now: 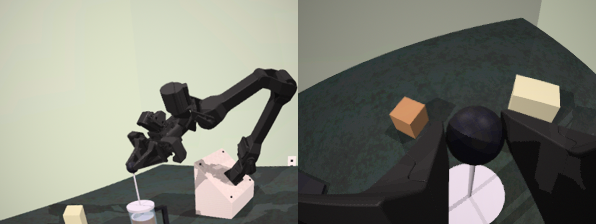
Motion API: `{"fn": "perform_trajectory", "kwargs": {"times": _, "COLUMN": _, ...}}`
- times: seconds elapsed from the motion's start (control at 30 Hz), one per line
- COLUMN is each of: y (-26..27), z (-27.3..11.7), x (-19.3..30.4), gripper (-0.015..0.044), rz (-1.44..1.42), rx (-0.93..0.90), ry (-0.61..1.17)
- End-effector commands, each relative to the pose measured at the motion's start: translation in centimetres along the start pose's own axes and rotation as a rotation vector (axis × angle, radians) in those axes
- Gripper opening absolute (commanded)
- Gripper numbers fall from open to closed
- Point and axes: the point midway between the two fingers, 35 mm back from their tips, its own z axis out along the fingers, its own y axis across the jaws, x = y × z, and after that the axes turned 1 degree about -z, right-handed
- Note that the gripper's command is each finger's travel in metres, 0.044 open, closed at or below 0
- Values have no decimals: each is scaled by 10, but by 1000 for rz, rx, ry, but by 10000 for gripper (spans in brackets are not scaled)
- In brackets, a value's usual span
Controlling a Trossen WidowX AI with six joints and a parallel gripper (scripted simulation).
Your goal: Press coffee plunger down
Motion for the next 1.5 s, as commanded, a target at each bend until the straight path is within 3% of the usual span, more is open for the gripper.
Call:
{"fn": "perform_trajectory", "kwargs": {"times": 0.0, "y": -1, "z": 9, "x": 22, "gripper": 114, "rz": 24, "rx": 0, "ry": 46}}
{"fn": "perform_trajectory", "kwargs": {"times": 1.47, "y": 1, "z": 49, "x": 63, "gripper": 114, "rz": 28, "rx": -5, "ry": 40}}
